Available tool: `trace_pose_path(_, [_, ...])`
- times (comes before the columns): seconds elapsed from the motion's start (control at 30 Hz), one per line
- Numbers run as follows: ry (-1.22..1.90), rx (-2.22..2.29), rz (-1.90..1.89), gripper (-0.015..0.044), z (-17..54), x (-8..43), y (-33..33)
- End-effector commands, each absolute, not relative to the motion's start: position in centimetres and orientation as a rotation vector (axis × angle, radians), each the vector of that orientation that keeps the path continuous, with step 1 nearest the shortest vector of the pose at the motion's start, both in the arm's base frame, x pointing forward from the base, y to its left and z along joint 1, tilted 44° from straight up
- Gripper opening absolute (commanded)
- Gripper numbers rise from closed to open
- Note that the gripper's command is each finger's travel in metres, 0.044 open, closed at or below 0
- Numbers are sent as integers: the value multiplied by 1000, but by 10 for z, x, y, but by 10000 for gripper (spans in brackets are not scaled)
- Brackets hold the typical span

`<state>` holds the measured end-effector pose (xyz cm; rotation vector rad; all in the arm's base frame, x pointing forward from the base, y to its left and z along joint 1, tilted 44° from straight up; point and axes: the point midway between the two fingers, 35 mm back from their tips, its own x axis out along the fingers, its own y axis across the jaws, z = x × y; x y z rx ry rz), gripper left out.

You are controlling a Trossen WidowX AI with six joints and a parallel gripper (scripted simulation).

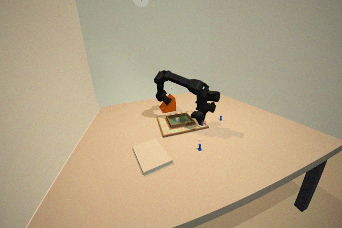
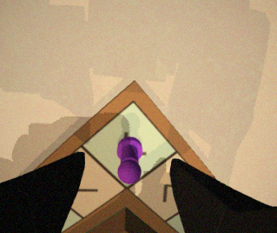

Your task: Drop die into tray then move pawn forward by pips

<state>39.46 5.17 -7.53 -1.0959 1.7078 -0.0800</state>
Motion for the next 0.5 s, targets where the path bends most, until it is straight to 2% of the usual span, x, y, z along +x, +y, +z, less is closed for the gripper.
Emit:
trace_pose_path(0.0, [1695, -1096, -76, 341, -52, 397, 77])
trace_pose_path(0.13, [1695, -1097, -76, 440, -44, 397, 85])
trace_pose_path(0.23, [1689, -1075, -96, 440, -37, 389, 88])
trace_pose_path(0.47, [1622, -856, -315, 440, 27, 303, 106])
